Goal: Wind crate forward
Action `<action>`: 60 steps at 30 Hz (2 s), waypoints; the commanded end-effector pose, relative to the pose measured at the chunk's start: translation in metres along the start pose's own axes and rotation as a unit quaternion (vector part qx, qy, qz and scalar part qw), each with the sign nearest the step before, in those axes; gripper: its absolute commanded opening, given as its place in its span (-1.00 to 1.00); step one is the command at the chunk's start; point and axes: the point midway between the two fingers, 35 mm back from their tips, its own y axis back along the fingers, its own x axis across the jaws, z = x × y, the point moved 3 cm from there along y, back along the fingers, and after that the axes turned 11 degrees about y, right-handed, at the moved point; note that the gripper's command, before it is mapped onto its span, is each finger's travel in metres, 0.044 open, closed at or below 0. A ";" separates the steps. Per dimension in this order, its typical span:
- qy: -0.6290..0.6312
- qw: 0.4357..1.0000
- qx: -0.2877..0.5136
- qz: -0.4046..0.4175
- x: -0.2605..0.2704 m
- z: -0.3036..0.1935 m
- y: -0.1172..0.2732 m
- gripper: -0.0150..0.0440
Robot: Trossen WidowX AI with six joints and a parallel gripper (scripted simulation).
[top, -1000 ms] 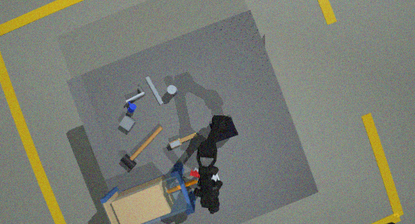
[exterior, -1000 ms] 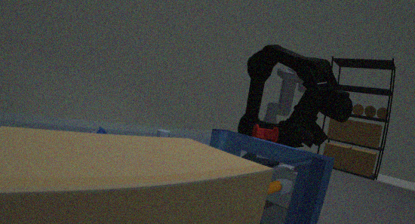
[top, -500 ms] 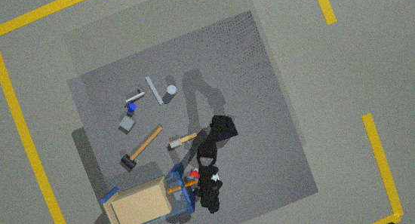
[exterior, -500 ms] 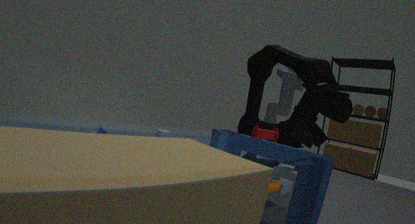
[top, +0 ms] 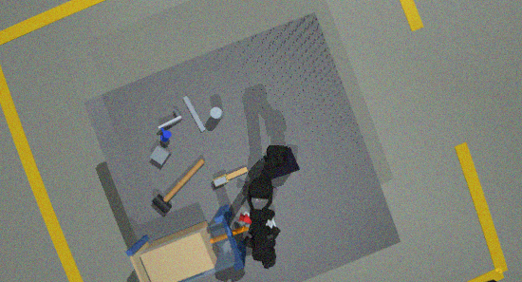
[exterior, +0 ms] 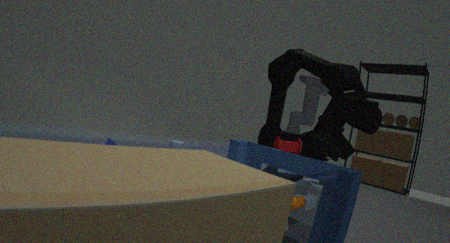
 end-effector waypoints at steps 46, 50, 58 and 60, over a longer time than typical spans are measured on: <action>-0.105 0.994 -0.007 0.042 0.008 0.006 -0.009 -0.49; -0.088 0.996 -0.005 0.034 0.006 0.006 -0.011 -0.49; -0.088 0.995 -0.005 0.035 0.006 0.007 -0.013 -0.49; -0.100 0.994 -0.006 0.039 0.007 0.008 -0.014 -0.49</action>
